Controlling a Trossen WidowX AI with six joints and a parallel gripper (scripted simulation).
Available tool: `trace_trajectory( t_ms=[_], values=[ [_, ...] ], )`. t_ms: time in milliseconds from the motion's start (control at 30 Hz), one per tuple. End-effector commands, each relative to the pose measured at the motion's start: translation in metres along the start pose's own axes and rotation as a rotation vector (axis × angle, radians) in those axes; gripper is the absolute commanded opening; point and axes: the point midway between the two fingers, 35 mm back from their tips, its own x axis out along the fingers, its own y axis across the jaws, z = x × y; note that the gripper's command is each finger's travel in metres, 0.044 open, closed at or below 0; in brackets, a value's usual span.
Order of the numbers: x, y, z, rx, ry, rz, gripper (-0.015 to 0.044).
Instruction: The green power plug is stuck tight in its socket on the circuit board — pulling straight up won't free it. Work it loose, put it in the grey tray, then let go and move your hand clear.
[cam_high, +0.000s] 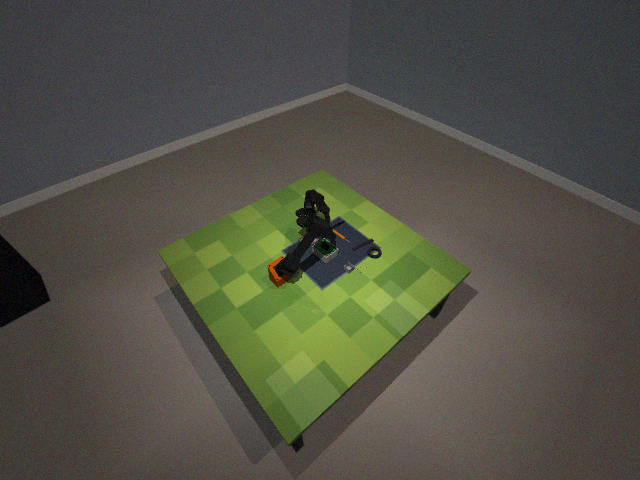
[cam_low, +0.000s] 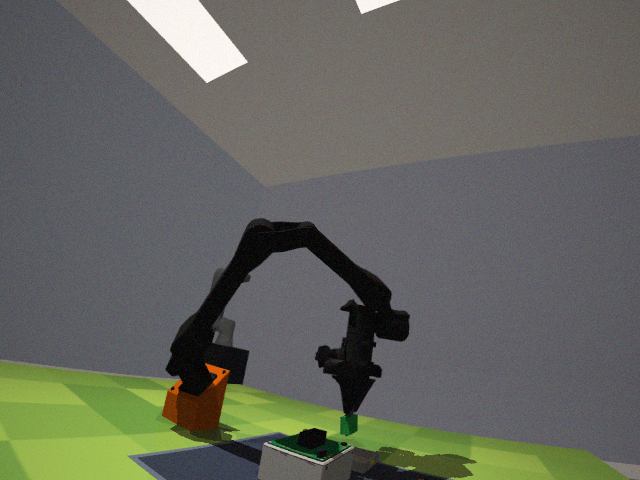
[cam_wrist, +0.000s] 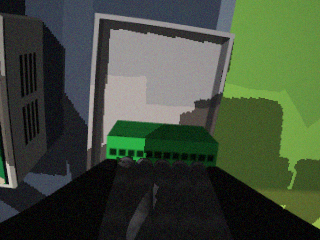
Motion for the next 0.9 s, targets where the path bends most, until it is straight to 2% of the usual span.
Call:
trace_trajectory(
  t_ms=[0, 867],
  values=[
    [0.008, 0.0, 0.0, -0.005, 0.002, 0.005, 0.0],
    [0.05, 0.002, 0.001, -0.004, 0.002, 0.007, 0.0]
  ],
)
